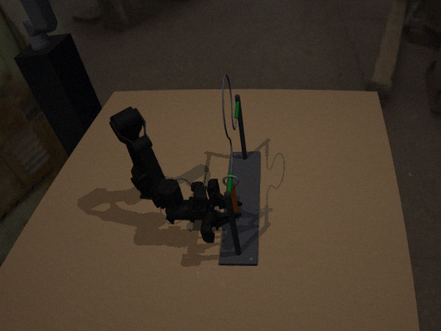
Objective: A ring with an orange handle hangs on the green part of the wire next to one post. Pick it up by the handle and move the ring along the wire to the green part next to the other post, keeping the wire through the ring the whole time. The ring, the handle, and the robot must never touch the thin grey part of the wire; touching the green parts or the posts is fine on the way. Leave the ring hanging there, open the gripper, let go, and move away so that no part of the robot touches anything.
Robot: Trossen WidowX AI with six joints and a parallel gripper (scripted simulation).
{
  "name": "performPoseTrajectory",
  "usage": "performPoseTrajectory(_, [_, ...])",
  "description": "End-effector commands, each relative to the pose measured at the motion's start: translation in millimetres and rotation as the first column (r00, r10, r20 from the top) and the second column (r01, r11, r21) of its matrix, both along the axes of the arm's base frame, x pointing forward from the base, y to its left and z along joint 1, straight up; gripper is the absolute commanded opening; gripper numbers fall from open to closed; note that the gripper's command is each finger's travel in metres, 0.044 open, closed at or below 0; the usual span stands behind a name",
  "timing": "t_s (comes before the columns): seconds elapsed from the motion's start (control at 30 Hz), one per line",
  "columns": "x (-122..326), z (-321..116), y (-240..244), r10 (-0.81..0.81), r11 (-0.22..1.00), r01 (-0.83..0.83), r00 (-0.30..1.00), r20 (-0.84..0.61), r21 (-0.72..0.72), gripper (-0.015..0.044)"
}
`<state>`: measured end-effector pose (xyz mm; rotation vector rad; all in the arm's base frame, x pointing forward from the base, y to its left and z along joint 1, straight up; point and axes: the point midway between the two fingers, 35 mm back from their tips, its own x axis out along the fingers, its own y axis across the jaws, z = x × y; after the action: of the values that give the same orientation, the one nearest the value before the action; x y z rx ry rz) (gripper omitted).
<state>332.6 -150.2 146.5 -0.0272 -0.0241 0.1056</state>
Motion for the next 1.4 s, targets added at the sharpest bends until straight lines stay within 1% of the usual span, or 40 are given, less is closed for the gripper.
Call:
performPoseTrajectory(0.0, [6.4,-3.7,0.5,-0.003,1.0,0.003,1.0,-0.009,0.012,0.016])
performPoseTrajectory(0.2, [13.4,-3.6,2.5,-0.003,1.0,0.003,1.0,-0.008,0.012,0.016])
performPoseTrajectory(1.3, [13.4,-3.6,2.5,-0.003,1.0,0.003,1.0,-0.008,0.012,0.016])
performPoseTrajectory(1.37, [13.1,-1.9,3.2,0.001,1.0,-0.001,1.0,-0.003,0.005,0.0108])
